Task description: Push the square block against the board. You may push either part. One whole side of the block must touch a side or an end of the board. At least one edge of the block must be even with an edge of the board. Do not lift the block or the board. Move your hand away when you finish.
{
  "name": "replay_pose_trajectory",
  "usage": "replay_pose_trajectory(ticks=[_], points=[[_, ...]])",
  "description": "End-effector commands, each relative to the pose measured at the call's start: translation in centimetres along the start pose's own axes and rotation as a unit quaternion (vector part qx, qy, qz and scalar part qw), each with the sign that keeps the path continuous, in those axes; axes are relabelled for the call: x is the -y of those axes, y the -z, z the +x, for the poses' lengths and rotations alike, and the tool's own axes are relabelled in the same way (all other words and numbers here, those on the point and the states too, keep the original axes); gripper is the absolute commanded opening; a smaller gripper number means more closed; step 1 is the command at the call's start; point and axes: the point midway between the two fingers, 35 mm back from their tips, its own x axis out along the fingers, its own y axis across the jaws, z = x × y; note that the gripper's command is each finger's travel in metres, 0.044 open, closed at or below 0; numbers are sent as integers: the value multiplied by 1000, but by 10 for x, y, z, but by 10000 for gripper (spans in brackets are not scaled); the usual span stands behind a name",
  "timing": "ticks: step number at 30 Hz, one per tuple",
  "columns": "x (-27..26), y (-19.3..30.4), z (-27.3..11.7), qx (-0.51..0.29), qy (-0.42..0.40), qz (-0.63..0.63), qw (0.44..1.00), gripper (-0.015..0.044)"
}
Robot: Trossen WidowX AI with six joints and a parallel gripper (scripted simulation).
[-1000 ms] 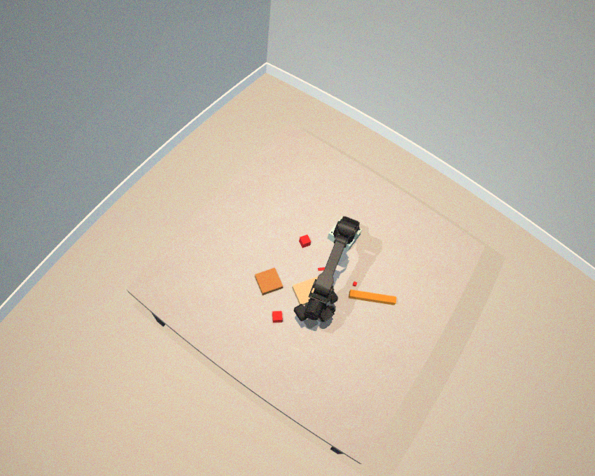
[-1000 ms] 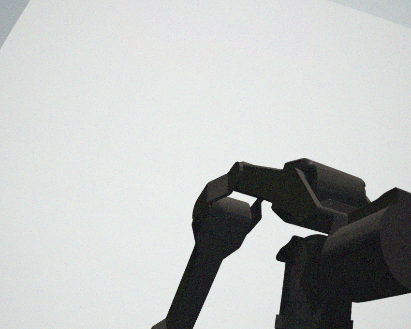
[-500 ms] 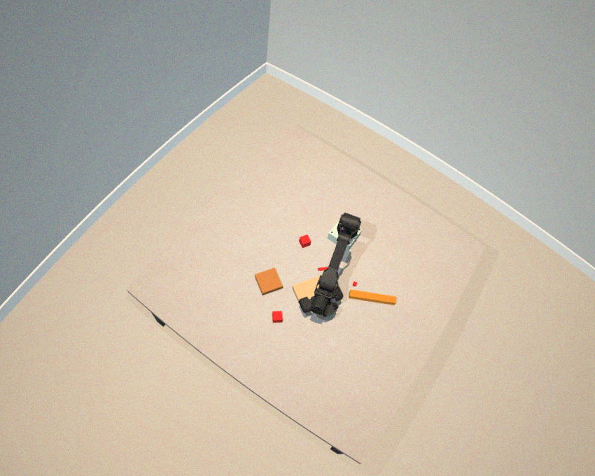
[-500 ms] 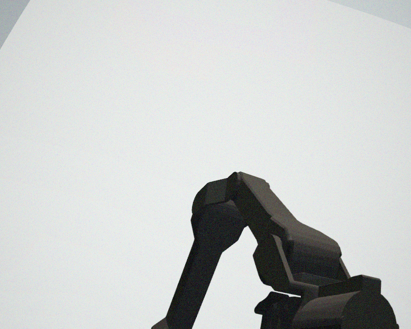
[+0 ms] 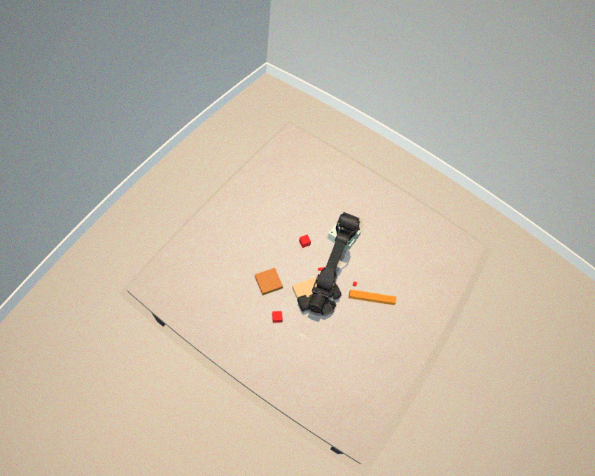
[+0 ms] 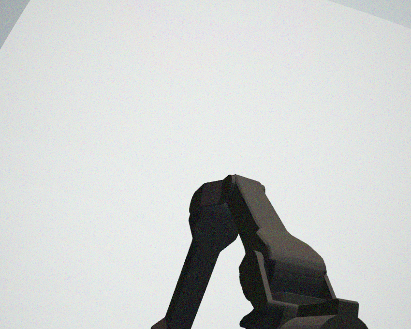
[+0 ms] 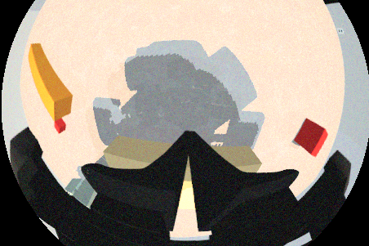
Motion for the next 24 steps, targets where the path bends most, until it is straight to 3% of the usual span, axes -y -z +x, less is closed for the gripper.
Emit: replay_pose_trajectory(ticks=[1, 24], points=[[1, 7, 1, -2, -1, -1, 1000, 0], [4, 46, 1, -4, -1, -1, 1000, 0]])
